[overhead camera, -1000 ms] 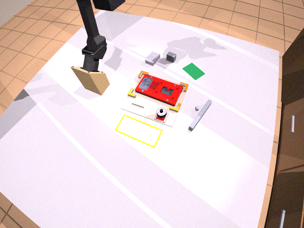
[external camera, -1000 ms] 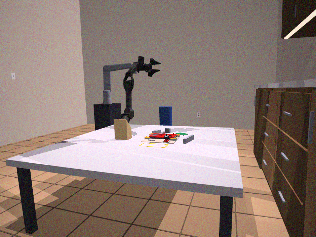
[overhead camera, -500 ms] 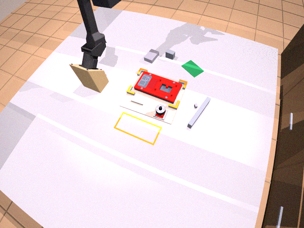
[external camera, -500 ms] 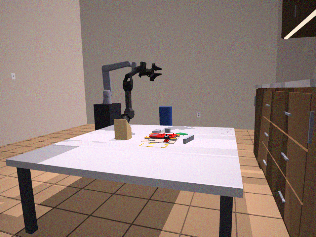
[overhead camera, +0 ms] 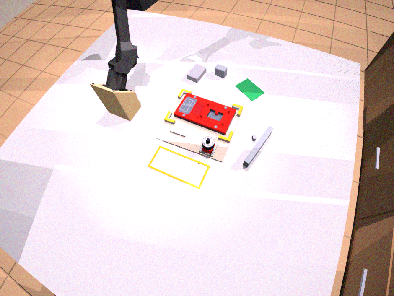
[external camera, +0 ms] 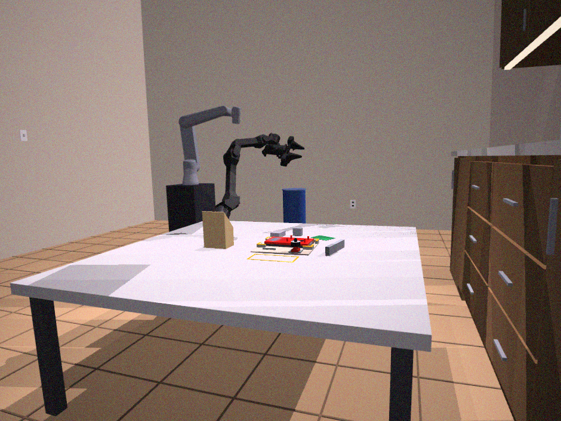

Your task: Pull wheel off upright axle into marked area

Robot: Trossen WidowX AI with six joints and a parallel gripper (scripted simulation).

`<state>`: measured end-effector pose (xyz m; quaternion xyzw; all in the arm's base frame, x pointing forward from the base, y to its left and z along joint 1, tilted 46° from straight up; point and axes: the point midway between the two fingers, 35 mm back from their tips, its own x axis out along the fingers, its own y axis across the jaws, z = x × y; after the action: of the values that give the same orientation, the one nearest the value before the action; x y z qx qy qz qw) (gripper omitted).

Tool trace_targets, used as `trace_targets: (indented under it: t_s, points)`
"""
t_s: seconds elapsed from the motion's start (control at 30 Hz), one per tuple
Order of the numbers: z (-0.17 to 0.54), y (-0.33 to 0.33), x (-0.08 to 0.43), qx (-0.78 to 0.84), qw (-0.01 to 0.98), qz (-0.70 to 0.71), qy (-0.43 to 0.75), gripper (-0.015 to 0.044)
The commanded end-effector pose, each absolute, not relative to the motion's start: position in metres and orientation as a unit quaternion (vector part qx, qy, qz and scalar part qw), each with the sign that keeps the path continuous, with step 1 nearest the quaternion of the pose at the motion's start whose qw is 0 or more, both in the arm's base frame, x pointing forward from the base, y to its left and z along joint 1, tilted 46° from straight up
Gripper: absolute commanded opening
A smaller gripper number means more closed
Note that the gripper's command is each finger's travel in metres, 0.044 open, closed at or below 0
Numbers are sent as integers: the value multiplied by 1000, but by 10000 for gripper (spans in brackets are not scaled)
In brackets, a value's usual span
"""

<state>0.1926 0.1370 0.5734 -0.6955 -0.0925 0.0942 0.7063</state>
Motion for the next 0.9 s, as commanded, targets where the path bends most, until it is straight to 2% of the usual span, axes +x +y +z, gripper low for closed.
trace_targets:
  t_s: [0.0, 0.3, 0.87]
  points:
    - [543, 166, 222, -705, 695, 126, -62, 300]
    - [477, 195, 283, -706, 683, 187, 15, 300]
    - [310, 173, 387, -592, 709, 297, 241, 300]
